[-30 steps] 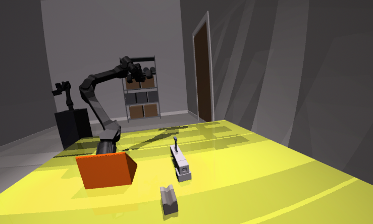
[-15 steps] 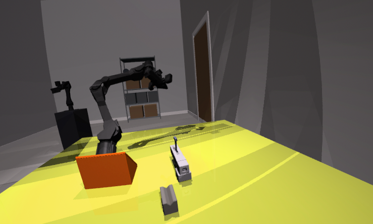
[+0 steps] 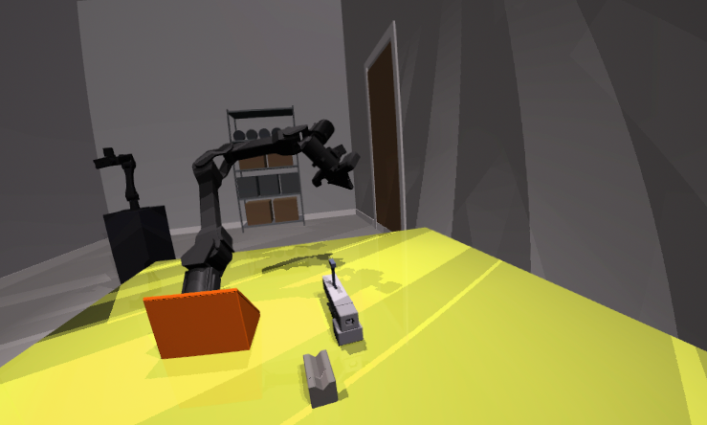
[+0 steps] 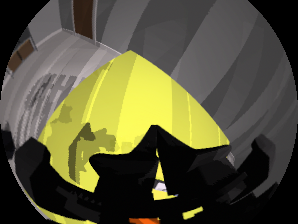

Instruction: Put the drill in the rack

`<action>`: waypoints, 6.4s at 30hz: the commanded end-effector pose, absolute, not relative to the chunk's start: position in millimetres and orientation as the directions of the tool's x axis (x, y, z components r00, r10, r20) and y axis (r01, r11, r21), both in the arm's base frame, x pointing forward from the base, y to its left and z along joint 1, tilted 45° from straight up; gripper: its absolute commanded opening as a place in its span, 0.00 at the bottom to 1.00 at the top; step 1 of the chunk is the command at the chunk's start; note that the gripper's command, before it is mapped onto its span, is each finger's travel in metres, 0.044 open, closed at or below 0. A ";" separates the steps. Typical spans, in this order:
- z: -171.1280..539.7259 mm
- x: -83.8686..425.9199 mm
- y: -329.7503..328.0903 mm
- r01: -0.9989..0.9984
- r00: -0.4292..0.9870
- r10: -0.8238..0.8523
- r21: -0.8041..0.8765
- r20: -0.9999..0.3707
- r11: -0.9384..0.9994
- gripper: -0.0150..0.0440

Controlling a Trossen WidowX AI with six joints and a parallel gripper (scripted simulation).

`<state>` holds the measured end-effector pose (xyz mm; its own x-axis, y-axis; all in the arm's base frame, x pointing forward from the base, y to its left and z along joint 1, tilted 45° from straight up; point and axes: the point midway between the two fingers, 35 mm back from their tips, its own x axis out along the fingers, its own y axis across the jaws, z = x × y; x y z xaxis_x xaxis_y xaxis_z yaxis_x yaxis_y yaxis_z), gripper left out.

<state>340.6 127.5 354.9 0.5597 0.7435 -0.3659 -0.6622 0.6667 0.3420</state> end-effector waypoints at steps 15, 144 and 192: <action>114.2 301.4 27.3 -0.292 0.034 0.665 0.629 -0.746 0.720 0.25; 67.3 271.4 50.5 -0.227 -0.079 0.695 0.692 -0.714 0.685 0.25; 104.6 283.6 11.2 -0.226 -0.078 0.692 0.689 -0.718 0.689 0.61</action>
